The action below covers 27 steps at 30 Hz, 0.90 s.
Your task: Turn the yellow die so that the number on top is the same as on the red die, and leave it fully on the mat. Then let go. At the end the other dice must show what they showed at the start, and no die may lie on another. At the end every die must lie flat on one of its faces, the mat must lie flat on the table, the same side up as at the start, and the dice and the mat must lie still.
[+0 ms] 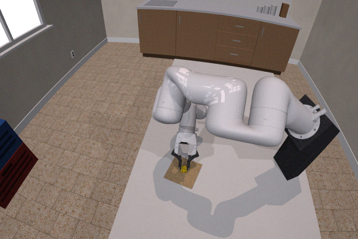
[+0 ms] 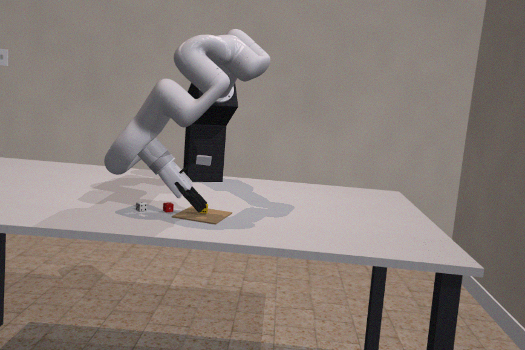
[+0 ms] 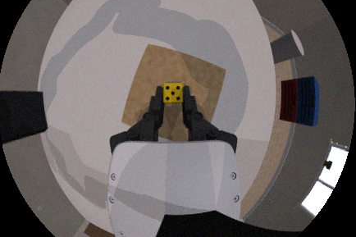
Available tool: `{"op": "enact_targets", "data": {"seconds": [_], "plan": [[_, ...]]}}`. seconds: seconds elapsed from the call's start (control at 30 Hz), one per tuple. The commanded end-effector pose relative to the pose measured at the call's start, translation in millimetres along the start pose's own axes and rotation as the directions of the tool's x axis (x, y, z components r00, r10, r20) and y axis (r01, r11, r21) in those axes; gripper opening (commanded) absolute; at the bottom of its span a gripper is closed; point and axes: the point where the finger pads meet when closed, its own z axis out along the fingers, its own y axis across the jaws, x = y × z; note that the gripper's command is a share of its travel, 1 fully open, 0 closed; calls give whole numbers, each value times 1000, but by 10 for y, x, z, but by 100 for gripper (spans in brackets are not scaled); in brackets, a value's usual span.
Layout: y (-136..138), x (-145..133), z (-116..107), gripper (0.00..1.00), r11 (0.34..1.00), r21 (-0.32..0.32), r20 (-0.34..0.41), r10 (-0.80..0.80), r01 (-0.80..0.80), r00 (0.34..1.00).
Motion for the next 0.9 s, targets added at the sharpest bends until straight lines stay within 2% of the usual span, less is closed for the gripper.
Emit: {"op": "enact_targets", "data": {"seconds": [0.0, 0.87], "plan": [[6, 0, -7, 21, 1000, -1, 0, -1, 1, 1000], [6, -33, 26, 21, 1000, -1, 0, -1, 1, 1000]]}}
